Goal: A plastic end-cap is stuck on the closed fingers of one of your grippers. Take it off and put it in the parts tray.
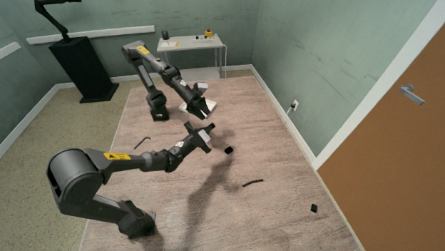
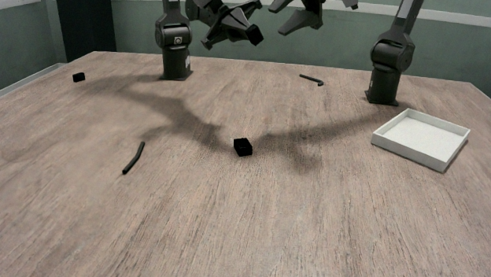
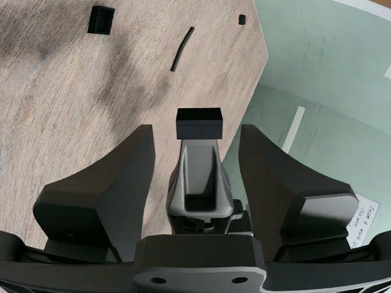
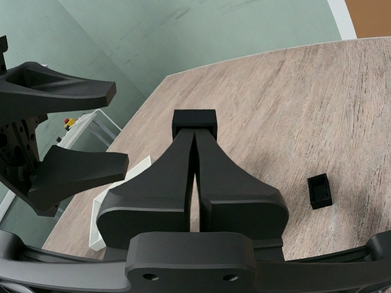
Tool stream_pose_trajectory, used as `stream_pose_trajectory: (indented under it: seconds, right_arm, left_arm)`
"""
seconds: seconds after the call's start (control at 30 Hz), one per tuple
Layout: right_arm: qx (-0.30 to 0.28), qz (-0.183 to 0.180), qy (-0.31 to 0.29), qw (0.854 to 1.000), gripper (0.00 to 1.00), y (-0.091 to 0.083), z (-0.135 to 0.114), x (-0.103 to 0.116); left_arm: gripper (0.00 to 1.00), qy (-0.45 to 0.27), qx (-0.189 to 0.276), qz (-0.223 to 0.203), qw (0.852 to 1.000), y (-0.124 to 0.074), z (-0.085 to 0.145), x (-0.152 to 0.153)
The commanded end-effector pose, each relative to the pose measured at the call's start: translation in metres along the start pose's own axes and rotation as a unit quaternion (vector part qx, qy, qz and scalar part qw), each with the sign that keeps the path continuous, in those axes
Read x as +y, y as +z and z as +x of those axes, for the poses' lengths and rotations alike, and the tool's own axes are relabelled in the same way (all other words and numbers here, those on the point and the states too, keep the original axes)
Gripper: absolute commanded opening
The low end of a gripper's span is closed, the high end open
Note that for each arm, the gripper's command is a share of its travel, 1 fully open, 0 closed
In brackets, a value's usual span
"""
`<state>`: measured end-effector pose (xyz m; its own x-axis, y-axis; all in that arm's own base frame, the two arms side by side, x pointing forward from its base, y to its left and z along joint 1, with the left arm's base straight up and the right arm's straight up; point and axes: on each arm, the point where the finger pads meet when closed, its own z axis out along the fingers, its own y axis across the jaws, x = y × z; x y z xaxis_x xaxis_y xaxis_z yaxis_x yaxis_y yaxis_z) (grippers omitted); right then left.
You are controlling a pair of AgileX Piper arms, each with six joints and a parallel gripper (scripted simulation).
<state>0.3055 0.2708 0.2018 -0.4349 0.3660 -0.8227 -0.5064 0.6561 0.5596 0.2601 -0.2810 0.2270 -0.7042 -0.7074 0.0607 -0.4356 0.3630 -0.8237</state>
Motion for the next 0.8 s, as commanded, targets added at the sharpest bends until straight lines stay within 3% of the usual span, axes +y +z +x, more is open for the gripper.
stream_pose_trajectory:
  seconds: [0.0, 0.77]
  right_arm:
    - [-0.001, -0.001, 0.0, 1.0, 0.0, 0.0, -0.001, 0.0]
    - [-0.001, -0.001, 0.0, 1.0, 0.0, 0.0, -0.001, 0.0]
  left_arm:
    - [0.65, 0.001, -0.002, 0.0, 1.0, 0.001, 0.001, 0.0]
    - [0.65, -0.002, 0.0, 0.003, 1.0, 0.019, 0.001, -0.002]
